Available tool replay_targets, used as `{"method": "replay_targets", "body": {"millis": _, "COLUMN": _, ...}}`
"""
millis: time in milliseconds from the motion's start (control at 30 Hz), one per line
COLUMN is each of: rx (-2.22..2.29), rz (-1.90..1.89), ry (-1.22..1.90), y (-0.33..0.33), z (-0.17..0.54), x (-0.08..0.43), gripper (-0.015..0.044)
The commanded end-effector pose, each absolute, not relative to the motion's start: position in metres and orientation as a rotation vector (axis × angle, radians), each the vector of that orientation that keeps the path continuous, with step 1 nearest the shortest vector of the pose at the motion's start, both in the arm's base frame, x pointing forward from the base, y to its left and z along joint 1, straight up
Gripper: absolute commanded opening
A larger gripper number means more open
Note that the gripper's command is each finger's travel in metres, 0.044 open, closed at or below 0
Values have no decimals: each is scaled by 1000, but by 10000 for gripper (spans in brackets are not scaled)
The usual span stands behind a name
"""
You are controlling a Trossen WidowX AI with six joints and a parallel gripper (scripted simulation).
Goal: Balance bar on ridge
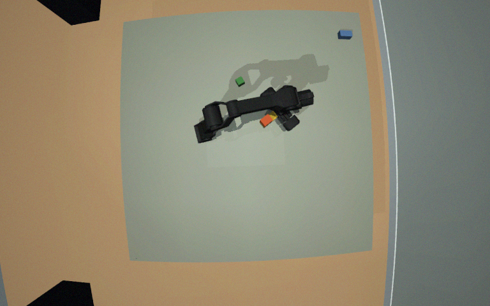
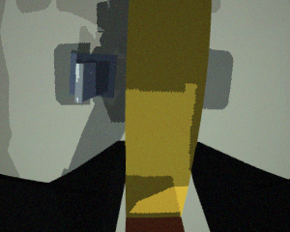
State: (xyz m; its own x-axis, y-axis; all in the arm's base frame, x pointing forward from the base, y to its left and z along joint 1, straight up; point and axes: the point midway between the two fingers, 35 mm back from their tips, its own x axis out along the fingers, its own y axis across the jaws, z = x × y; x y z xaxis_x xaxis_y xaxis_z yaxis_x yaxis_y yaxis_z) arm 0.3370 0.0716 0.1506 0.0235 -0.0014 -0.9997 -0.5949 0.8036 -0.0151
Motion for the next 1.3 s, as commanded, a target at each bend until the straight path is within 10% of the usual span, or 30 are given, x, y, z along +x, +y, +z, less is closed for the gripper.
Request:
{"method": "replay_targets", "body": {"millis": 0, "rx": -605, "rz": 595, "ry": 1455, "y": 79, "z": 153, "x": 340, "gripper": 0}}
{"method": "replay_targets", "body": {"millis": 1267, "rx": -1624, "rz": 1593, "ry": 857, "y": 154, "z": 153, "x": 313, "gripper": 0}}
